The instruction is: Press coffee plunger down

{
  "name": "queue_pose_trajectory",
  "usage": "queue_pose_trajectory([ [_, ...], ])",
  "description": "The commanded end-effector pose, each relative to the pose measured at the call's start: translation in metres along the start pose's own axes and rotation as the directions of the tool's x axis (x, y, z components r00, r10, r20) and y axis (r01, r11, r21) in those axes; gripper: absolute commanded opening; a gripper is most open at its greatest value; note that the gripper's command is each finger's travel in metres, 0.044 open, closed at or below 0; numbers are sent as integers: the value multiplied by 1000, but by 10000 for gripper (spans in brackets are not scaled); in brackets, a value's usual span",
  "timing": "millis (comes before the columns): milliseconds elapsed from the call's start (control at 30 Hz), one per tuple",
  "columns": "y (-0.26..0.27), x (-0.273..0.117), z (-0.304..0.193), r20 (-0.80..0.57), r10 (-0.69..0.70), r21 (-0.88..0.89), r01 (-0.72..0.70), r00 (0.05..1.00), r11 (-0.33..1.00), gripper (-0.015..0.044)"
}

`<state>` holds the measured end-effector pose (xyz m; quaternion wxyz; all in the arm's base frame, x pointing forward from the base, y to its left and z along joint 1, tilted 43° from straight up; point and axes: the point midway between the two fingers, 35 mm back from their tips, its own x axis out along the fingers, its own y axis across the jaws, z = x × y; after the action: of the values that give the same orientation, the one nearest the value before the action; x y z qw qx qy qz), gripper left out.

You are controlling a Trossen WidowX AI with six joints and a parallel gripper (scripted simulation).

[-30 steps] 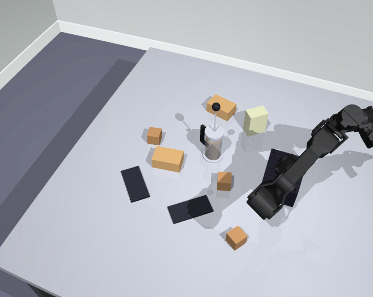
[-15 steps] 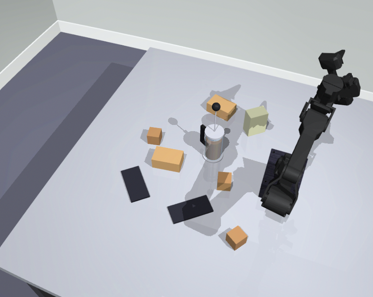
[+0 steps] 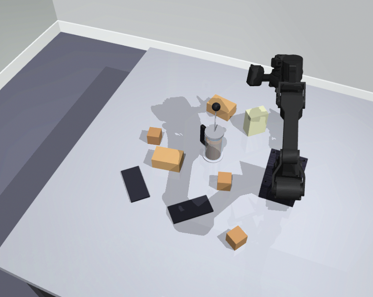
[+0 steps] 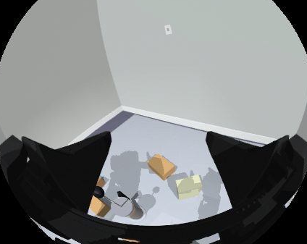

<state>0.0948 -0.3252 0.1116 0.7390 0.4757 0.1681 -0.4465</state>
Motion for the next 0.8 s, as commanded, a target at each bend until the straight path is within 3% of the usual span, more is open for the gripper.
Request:
queue_pose_trajectory([
  [0,66,14,-46,-257,263,-229,-323,930,918,440],
  [167,109,9,-80,-419,422,-302,-561,804,771,440],
  [533,99,18,-138,-427,437,-303,-580,792,756,440],
  [767,100,21,-139,-428,436,-304,-581,792,755,440],
])
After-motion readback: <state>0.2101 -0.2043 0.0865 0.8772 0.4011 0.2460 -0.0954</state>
